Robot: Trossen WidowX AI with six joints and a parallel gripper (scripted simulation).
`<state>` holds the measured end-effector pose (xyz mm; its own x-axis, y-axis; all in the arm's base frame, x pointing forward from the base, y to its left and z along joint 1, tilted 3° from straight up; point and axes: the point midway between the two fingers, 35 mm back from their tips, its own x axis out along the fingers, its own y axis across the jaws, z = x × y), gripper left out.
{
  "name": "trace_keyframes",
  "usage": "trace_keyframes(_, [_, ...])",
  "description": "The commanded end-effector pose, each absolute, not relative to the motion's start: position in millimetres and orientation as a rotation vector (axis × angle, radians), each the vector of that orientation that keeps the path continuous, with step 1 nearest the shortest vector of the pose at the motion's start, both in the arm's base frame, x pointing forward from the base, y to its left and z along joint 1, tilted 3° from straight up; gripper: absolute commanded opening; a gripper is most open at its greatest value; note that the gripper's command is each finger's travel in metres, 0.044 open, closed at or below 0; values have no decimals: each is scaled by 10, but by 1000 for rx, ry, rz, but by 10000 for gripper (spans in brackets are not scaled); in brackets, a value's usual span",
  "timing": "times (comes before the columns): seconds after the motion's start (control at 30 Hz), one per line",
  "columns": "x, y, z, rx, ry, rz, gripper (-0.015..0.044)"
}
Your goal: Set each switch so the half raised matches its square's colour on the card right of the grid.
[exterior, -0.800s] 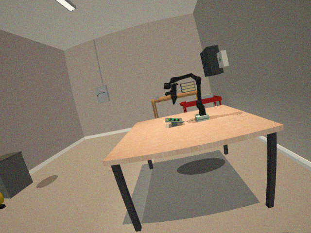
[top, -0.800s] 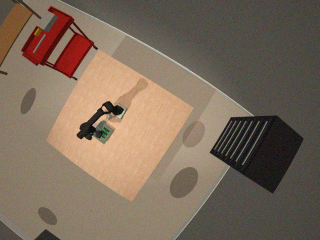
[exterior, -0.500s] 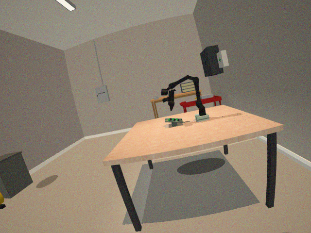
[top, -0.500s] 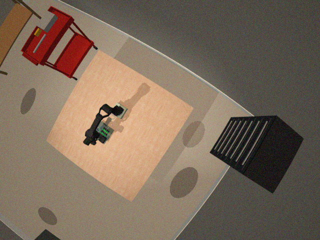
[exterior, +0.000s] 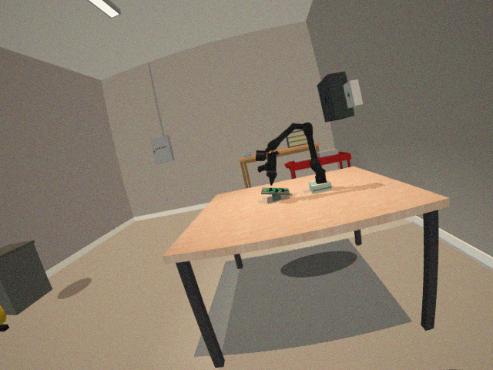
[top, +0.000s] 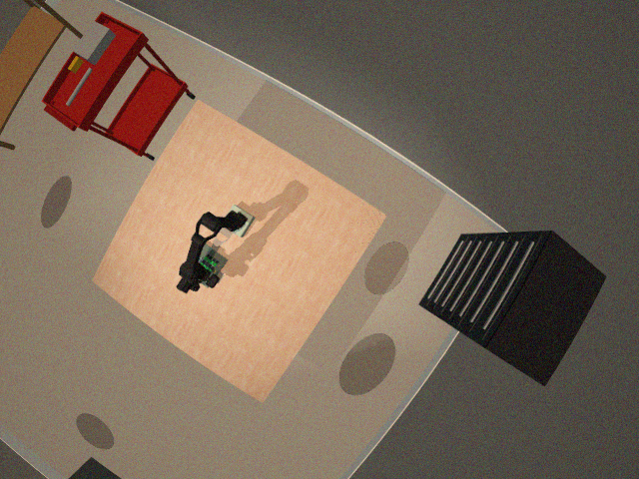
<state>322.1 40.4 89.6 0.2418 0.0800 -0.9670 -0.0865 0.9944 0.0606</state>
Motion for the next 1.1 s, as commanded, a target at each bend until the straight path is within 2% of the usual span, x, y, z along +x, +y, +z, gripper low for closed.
trace_keyframes(0.0, [3246, 407, 860, -3, 1307, 108, 0])
trace_keyframes(1.07, [3301, 425, 627, -3, 1306, 108, 0])
